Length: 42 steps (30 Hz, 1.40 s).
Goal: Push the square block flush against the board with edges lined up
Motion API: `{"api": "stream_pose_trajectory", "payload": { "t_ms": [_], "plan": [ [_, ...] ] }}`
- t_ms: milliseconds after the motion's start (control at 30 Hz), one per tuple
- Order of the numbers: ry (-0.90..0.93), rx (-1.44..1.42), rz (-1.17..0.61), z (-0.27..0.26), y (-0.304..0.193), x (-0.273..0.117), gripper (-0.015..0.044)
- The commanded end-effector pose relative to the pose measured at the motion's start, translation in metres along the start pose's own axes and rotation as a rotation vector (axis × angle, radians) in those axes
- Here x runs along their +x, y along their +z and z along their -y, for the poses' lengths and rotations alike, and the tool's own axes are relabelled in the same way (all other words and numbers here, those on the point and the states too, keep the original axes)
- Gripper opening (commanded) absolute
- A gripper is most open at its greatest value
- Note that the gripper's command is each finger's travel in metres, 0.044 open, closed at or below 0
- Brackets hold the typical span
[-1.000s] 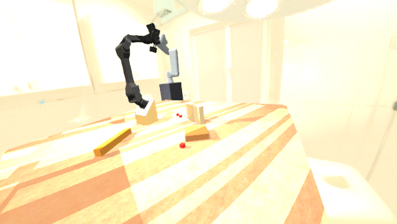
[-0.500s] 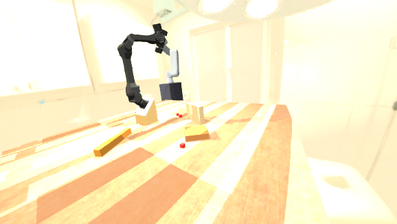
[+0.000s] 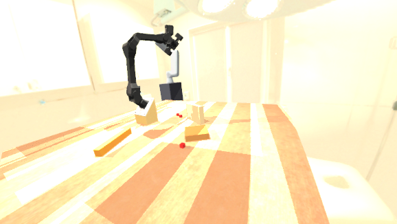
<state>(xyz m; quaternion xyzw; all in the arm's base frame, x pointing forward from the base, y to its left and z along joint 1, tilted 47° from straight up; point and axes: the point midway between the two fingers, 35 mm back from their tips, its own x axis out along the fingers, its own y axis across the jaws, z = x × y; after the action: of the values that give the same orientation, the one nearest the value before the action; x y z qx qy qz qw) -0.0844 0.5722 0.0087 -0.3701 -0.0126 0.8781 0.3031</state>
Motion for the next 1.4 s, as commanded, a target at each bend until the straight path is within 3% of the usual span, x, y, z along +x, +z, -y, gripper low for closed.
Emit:
{"api": "stream_pose_trajectory", "payload": {
  "t_ms": [0, 567, 1367],
  "plan": [
    [-0.022, 0.109, -0.095, 0.008, -0.036, -0.008, 0.0000],
    [-0.114, 0.417, -0.383, 0.026, -0.145, -0.056, 0.0000],
    [-0.203, 0.949, -0.998, -0.018, -0.317, -0.184, 0.0000]
  ]
}}
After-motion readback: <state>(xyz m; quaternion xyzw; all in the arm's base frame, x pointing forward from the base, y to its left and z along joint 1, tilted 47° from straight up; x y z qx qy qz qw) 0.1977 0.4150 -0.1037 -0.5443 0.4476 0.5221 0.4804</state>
